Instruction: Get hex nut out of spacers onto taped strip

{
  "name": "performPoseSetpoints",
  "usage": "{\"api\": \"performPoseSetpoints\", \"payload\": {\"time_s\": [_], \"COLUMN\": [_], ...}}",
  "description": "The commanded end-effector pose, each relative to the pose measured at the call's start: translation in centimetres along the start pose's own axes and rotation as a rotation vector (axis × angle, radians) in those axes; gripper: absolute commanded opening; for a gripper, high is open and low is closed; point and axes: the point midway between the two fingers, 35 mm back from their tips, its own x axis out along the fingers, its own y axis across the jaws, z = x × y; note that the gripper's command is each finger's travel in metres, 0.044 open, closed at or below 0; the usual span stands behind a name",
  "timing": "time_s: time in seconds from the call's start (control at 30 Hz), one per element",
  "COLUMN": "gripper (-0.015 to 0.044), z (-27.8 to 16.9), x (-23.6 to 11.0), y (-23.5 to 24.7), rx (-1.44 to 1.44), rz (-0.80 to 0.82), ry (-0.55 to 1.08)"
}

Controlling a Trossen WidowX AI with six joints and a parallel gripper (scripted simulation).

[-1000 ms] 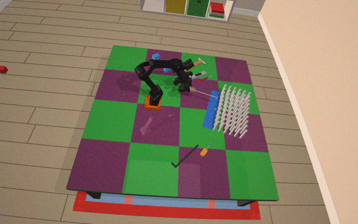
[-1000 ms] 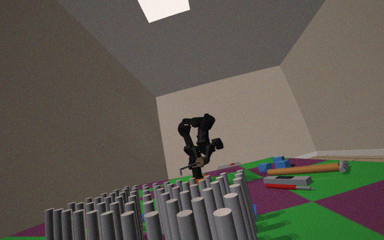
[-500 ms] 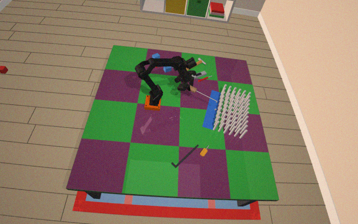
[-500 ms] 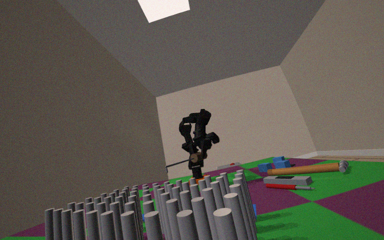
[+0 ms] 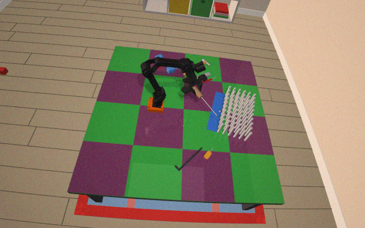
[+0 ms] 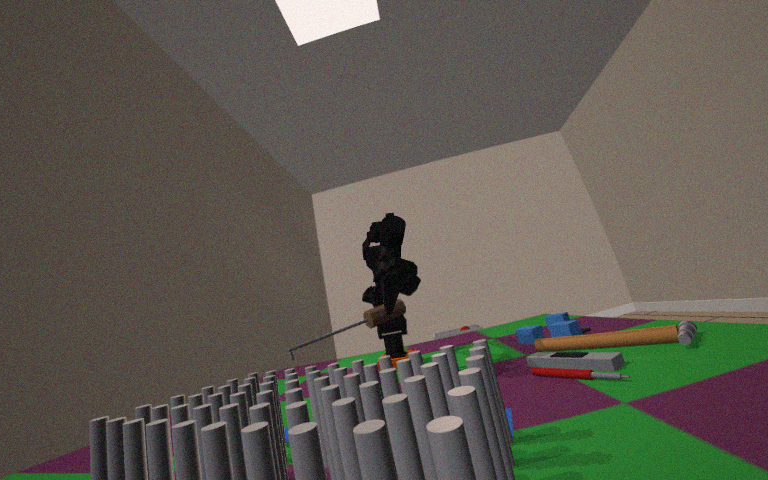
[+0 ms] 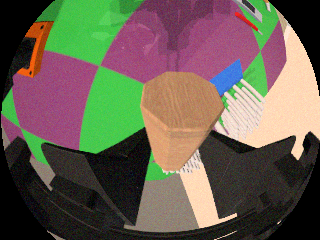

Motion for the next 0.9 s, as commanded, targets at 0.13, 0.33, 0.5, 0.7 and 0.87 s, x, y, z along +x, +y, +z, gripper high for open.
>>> {"api": "performPoseSetpoints", "payload": {"time_s": [0.13,0.33,0.5,0.7,0.87], "gripper": [0.0000,0.0000,0.0000,0.0000,0.0000], "z": [-2.2,-3.7,-4.7,-6.1,-7.3], "x": [0.2,0.5,0.7,1.0,1.3], "y": [-0.2,0.3,0.6,0.9,1.2], "rx": [0.245,0.278,0.365,0.563,0.731], "rz": [0.009,0.011,0.018,0.036,0.049], "ry": [0.011,0.023,0.026,0.024,0.024]}}
